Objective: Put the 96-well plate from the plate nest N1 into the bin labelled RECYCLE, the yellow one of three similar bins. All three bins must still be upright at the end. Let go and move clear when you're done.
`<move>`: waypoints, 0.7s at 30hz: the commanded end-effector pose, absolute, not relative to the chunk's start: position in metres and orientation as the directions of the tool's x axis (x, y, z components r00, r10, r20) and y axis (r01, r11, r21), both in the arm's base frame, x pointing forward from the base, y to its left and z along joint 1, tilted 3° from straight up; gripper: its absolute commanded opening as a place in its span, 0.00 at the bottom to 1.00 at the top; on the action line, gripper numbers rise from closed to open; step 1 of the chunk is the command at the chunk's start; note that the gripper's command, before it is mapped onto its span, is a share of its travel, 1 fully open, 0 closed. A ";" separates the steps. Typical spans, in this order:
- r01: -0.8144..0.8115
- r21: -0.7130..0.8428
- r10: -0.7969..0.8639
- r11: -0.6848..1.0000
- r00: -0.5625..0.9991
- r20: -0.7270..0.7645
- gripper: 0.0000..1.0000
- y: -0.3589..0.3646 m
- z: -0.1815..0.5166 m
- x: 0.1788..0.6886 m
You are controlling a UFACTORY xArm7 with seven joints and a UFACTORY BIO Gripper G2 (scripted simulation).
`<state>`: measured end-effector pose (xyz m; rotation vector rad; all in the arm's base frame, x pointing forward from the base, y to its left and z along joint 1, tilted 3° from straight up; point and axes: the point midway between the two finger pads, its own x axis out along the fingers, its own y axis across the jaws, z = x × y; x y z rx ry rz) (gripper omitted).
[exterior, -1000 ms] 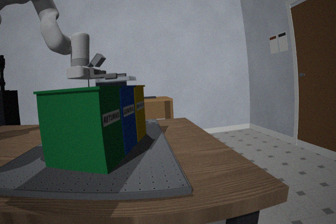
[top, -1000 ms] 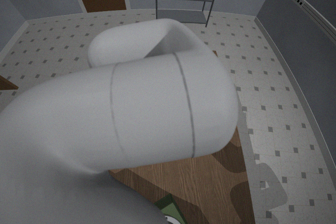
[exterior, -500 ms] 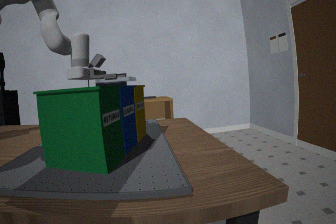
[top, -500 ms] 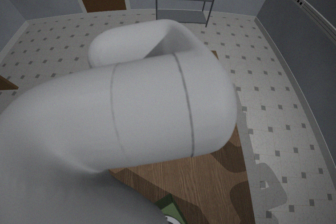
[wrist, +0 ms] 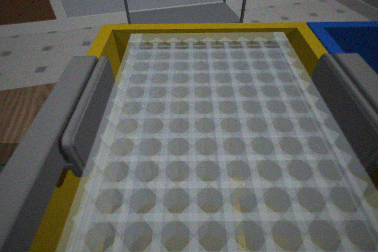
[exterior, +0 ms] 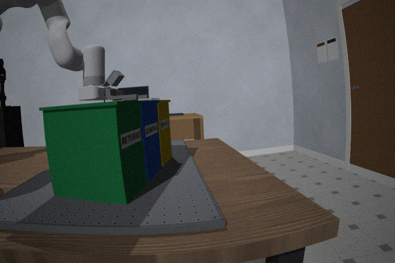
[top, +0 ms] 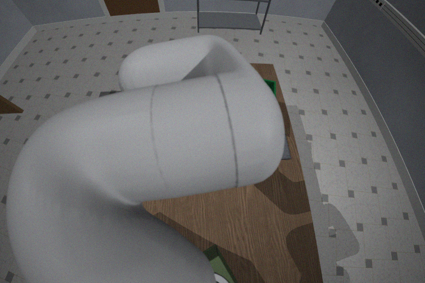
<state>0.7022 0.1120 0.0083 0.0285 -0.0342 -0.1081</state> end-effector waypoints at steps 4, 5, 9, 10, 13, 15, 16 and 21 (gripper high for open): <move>0.107 0.032 -0.109 0.994 0.993 0.038 0.00 0.113 0.002 0.705; 0.107 0.032 -0.109 0.994 0.993 0.038 0.00 0.113 0.002 0.705; 0.107 0.032 -0.109 0.994 0.993 0.038 0.00 0.113 0.002 0.705; 0.107 0.032 -0.109 0.994 0.993 0.038 0.00 0.113 0.002 0.705; 0.107 0.032 -0.109 0.994 0.993 0.038 0.00 0.113 0.002 0.705; 0.107 0.032 -0.109 0.994 0.993 0.038 0.00 0.113 0.002 0.705; 0.107 0.032 -0.109 0.994 0.993 0.038 0.00 0.113 0.002 0.705; 0.107 0.032 -0.109 0.994 0.993 0.038 0.00 0.113 0.002 0.705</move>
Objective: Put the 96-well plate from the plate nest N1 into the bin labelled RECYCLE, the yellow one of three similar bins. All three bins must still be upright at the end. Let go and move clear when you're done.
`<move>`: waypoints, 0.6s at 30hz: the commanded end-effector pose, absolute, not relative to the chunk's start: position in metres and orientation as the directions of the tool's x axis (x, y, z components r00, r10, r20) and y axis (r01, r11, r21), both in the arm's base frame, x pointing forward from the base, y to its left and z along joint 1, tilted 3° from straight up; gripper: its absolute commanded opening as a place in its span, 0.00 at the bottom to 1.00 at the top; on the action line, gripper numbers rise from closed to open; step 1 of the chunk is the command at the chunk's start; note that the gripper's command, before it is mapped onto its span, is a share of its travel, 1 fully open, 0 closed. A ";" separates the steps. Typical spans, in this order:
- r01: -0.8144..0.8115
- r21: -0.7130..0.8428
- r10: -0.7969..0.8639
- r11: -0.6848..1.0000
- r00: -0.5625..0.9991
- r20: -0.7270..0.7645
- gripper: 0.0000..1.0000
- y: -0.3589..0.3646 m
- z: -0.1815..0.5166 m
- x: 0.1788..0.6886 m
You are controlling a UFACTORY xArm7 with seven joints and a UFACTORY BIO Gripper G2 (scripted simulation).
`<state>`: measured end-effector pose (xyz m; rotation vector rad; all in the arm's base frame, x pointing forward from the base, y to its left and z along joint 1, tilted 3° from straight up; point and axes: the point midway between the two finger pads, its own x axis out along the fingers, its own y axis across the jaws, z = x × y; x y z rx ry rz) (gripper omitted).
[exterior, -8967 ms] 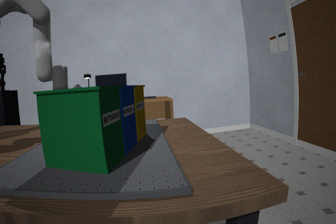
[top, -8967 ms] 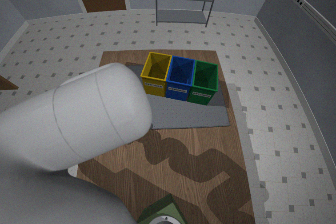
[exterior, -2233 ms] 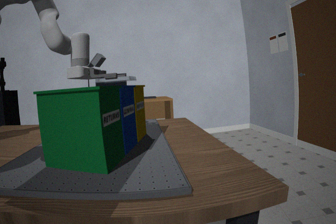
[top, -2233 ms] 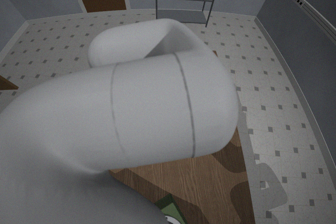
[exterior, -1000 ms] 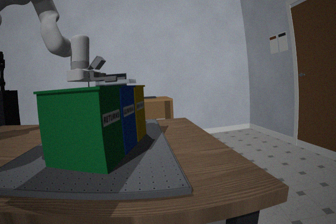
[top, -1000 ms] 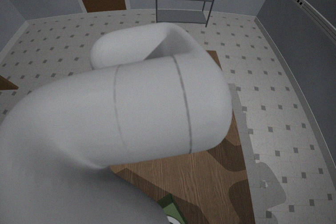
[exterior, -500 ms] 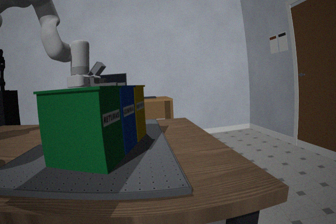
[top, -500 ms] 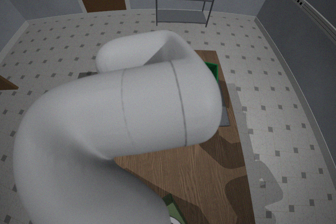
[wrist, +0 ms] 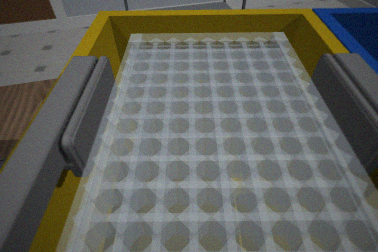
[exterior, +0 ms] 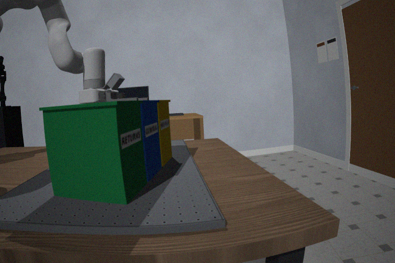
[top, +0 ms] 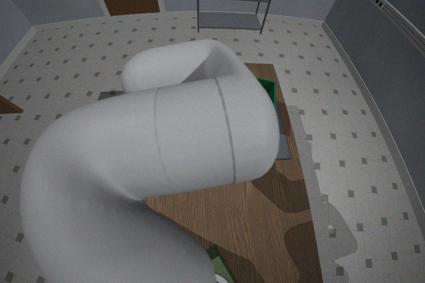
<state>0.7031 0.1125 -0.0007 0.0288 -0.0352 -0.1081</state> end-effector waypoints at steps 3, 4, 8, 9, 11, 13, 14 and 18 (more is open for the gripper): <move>0.107 0.032 -0.109 0.994 0.993 0.038 0.00 0.113 0.002 0.705; 0.107 0.032 -0.109 0.994 0.993 0.038 0.18 0.113 0.002 0.705; 0.107 0.032 -0.109 0.994 0.993 0.038 0.18 0.113 0.002 0.705; 0.107 0.032 -0.109 0.994 0.993 0.038 0.18 0.113 0.002 0.705; 0.107 0.032 -0.109 0.994 0.993 0.038 0.18 0.113 0.002 0.705; 0.107 0.032 -0.109 0.994 0.993 0.038 0.18 0.113 0.002 0.705; 0.107 0.032 -0.109 0.994 0.993 0.038 0.18 0.113 0.002 0.705; 0.107 0.032 -0.109 0.994 0.993 0.038 0.18 0.113 0.002 0.705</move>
